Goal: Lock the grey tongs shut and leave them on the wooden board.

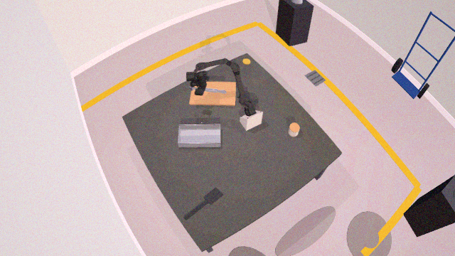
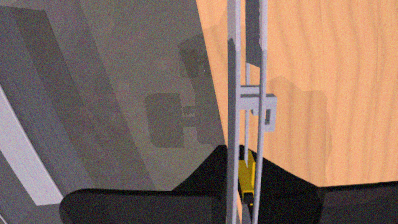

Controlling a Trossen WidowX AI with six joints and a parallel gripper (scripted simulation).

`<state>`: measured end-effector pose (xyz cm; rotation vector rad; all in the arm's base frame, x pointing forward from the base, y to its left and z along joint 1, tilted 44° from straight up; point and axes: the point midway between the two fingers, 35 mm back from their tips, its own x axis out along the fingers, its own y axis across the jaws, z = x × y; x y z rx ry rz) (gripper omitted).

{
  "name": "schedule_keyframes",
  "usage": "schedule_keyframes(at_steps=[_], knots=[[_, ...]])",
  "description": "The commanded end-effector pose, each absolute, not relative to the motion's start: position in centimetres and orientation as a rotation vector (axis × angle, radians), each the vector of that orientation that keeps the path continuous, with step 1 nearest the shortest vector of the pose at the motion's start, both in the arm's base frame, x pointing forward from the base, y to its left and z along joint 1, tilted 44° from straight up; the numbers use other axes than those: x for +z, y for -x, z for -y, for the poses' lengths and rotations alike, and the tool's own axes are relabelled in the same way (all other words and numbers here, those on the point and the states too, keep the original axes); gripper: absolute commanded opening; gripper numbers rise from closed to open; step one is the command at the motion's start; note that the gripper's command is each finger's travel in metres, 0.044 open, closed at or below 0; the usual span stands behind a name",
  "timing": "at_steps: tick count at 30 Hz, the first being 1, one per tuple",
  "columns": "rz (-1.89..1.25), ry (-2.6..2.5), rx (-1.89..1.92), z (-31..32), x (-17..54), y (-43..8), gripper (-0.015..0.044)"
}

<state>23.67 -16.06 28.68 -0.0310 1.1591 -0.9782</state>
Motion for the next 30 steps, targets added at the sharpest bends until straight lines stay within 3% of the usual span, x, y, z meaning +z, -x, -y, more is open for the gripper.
schedule_keyframes(at_steps=[1, 30], knots=[[-1.071, -0.104, -1.065, 16.3, 29.0, -23.2, -0.0150], [-0.294, -1.040, -1.570, 18.3, 31.1, -19.2, -0.0150]])
